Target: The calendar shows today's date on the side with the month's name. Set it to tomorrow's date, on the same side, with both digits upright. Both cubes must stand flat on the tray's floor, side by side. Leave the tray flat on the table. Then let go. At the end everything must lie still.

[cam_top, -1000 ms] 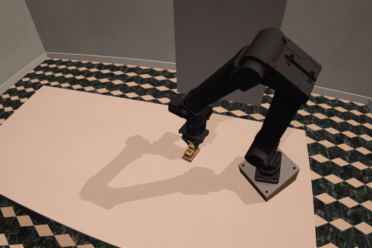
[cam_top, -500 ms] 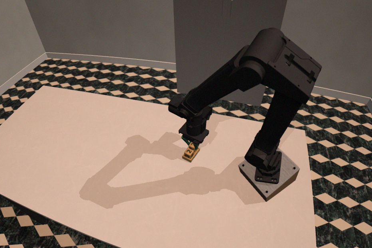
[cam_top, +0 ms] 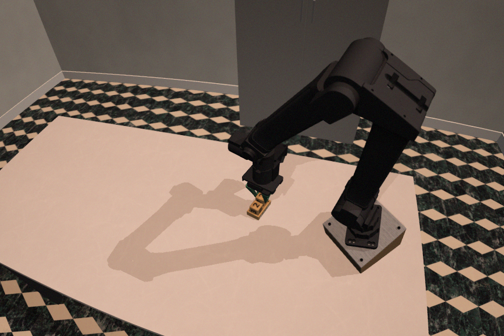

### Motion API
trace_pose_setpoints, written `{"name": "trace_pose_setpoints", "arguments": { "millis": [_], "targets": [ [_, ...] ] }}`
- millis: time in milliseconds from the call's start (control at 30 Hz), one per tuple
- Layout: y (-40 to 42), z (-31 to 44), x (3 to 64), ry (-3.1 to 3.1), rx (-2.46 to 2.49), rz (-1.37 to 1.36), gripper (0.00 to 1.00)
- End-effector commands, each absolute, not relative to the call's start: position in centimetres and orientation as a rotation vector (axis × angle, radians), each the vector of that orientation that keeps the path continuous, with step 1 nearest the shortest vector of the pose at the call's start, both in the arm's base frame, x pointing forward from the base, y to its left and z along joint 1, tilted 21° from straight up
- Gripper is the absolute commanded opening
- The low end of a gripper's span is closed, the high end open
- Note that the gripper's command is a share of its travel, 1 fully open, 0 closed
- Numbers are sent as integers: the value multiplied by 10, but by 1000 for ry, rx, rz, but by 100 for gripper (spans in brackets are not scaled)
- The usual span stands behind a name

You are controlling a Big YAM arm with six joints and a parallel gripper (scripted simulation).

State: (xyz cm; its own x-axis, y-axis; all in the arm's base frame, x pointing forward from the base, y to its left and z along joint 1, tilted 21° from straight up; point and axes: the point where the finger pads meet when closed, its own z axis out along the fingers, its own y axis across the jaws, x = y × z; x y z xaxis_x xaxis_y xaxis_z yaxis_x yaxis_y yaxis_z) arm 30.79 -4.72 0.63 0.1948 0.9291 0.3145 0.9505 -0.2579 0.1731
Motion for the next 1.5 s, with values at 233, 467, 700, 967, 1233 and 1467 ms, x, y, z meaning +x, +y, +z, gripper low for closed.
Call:
{"name": "trace_pose_setpoints", "arguments": {
  "millis": [233,467,700,967,1233,1467],
  "targets": [
    [-48,8,324,-1892,-2388,-572,26],
    [-45,1,318,-1882,-2383,-557,26],
    [-42,-6,312,-1874,-2378,-544,26],
    [-41,-8,312,-1874,-2378,-544,26],
    [-41,-8,313,-1874,-2378,-544,26],
    [-41,-8,313,-1875,-2378,-544,26]
  ]
}}
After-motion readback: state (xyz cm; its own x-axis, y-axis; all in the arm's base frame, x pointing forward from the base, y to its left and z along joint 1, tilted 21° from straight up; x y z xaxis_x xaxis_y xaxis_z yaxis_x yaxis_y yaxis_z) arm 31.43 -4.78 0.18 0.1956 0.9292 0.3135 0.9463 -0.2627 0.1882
